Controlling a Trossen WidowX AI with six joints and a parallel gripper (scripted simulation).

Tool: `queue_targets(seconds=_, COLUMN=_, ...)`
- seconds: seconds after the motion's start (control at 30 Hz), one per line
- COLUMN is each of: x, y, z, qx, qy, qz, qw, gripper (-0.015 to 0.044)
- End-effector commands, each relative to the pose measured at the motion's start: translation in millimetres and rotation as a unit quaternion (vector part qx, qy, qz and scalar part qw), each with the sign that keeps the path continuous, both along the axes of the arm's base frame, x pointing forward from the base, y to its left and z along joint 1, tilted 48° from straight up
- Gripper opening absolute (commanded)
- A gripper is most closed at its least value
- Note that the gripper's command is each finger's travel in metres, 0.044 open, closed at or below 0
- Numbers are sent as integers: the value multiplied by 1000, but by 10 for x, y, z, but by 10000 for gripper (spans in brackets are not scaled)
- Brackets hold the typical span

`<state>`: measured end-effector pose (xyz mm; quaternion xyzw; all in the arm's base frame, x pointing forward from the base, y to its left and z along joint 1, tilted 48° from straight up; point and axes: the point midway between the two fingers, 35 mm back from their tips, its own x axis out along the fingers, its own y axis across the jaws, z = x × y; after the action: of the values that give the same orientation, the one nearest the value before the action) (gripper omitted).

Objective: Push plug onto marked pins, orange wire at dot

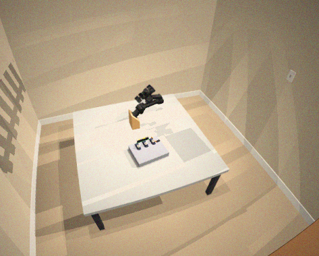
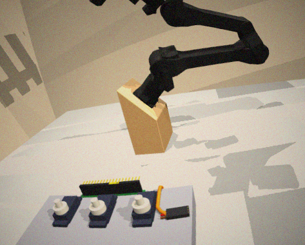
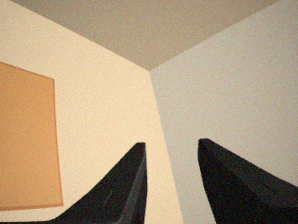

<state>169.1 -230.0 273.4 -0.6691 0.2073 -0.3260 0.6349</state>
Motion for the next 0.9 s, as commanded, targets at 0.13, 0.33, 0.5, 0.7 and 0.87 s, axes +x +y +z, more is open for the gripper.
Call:
queue_targets(seconds=0.13, x=231, y=121, z=69, qx=62, qy=-50, qz=50, qw=996, gripper=115)
queue_targets(seconds=0.33, x=390, y=236, z=108, qx=107, qy=-82, qz=86, qw=987, gripper=115)
queue_targets(seconds=0.5, x=518, y=342, z=141, qx=146, qy=-106, qz=116, qw=977, gripper=115)
queue_targets(seconds=0.7, x=664, y=481, z=180, qx=194, qy=-132, qz=150, qw=960, gripper=115)
queue_targets(seconds=0.87, x=778, y=605, z=213, qx=234, qy=-152, qz=177, qw=944, gripper=115)
